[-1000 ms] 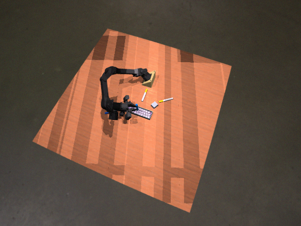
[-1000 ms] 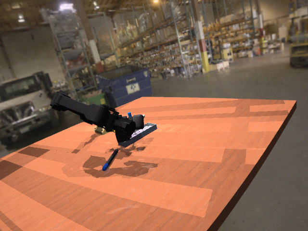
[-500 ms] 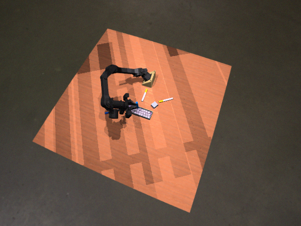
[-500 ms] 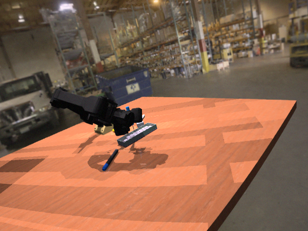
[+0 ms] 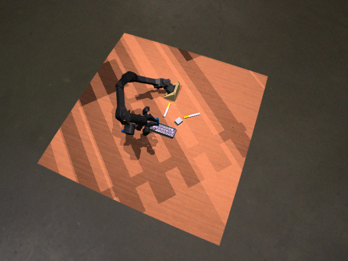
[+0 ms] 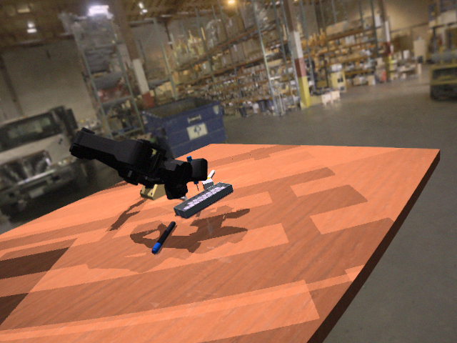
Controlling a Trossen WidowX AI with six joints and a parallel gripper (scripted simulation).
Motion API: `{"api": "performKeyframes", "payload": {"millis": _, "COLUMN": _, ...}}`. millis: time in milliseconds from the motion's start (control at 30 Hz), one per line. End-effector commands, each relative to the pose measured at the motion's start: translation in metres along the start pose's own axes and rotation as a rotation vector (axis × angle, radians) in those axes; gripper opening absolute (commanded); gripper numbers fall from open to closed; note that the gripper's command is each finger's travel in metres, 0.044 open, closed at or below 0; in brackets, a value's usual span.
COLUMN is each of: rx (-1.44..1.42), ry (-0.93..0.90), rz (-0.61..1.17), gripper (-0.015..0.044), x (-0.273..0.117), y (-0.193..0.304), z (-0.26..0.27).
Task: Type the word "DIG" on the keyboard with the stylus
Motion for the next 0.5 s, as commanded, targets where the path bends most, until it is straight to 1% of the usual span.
{"api": "performKeyframes", "payload": {"millis": 0, "rx": 0.055, "ry": -0.076, "rz": -0.001, "gripper": 0.0024, "x": -0.004, "y": 0.002, "z": -0.005}}
{"api": "performKeyframes", "payload": {"millis": 133, "rx": 0.104, "ry": -0.157, "rz": -0.003, "gripper": 0.0000, "x": -0.008, "y": 0.003, "z": -0.009}}
{"api": "performKeyframes", "payload": {"millis": 467, "rx": 0.216, "ry": -0.354, "rz": 0.010, "gripper": 0.0000, "x": -0.019, "y": 0.007, "z": -0.019}}
Point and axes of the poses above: the point midway between the two fingers, 35 mm back from their tips, its own x axis out along the fingers, its own z axis across the jaws, y = z × x, the point moved 4 cm from there along -x, back along the fingers, and after that the axes turned 1 degree about -x, right-handed, at the moved point
